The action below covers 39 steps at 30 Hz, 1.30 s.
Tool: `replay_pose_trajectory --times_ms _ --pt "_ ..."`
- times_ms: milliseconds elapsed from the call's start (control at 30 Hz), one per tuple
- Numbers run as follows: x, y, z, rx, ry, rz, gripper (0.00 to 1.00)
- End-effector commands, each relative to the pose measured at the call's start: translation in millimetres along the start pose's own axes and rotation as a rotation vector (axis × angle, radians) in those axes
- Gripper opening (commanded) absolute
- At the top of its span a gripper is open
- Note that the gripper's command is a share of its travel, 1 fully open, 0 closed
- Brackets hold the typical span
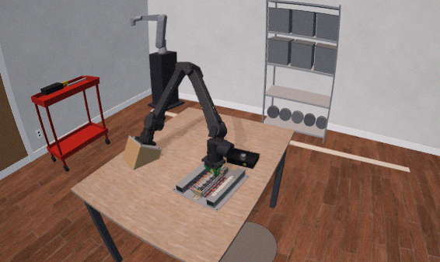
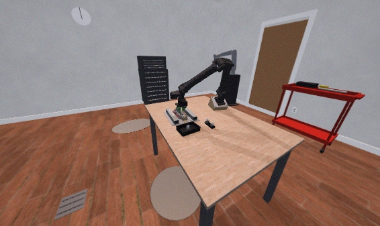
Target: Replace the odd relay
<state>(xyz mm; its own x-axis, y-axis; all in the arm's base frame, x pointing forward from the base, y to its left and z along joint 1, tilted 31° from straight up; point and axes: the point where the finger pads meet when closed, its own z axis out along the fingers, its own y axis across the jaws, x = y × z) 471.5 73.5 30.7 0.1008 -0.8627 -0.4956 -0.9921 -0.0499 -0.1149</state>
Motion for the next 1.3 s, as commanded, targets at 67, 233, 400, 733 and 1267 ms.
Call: replay_pose_trajectory --times_ms 67,233,400,733,1267 --pt "-4.4 -4.3 17.6 -0.005 -0.002 -0.012 0.0" --pt "-4.4 -4.3 17.6 -0.005 -0.002 -0.012 0.0" --pt "-4.4 -4.4 17.5 -0.005 -0.002 -0.012 0.0" --pt "-6.8 -12.6 0.1 0.005 -0.002 -0.03 0.0" --pt "-6.8 -16.9 -8.0 0.012 -0.002 -0.036 0.0"
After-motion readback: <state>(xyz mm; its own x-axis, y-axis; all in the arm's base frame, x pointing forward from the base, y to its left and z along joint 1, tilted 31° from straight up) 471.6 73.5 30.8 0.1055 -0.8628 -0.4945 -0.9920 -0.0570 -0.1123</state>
